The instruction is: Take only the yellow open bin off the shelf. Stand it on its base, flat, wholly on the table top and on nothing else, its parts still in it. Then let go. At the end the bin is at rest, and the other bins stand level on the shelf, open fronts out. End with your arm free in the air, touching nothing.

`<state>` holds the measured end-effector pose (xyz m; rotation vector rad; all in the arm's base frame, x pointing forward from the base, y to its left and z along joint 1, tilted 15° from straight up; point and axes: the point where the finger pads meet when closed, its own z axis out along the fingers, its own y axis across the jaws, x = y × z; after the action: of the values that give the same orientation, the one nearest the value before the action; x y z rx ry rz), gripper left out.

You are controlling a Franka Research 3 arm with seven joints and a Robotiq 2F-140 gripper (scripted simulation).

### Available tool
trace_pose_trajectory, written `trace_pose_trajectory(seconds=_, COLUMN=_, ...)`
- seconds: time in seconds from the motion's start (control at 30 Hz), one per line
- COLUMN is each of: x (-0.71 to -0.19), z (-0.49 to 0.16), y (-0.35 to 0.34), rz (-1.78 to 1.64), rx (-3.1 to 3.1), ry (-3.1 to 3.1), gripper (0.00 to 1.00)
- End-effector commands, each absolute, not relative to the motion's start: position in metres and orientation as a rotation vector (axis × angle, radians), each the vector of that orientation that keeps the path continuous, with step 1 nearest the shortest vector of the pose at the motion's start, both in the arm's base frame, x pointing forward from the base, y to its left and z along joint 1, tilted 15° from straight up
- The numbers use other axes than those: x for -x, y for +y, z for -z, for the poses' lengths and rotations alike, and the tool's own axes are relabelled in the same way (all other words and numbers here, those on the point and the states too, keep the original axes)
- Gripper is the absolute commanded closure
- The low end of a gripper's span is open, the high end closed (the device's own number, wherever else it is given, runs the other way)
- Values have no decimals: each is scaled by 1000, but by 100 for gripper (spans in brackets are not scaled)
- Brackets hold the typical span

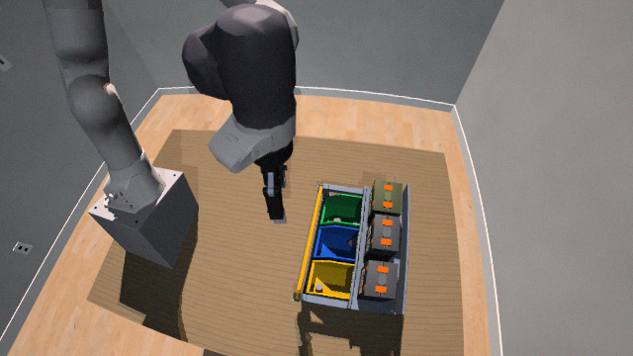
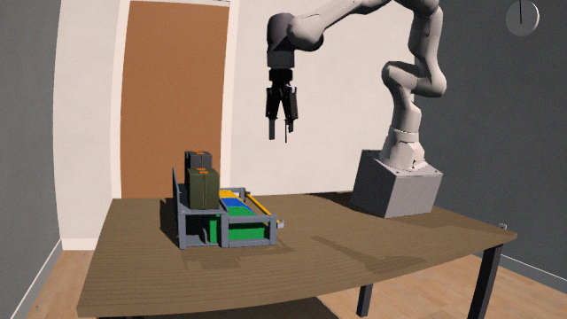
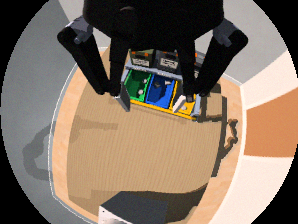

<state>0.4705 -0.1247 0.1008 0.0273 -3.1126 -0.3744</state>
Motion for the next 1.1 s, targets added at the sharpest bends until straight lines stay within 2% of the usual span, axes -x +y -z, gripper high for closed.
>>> trace_pose_trajectory(seconds=0.0, x=-485, z=-104, y=-139, rz=318, rx=97, ry=-3241, gripper=43)
trace_pose_trajectory(seconds=0.37, x=-481, z=-104, y=-134, rz=355, rx=109, ry=-3260, gripper=43)
trace_pose_trajectory(seconds=0.5, x=-484, z=-105, y=-140, rz=367, rx=329, ry=-3414, gripper=43)
trace_pose_trajectory(seconds=0.93, x=-479, z=-104, y=-133, rz=433, rx=262, ry=-3400, gripper=43)
trace_pose_trajectory(seconds=1.07, x=-485, z=-107, y=-143, rz=372, rx=432, ry=-3476, gripper=43)
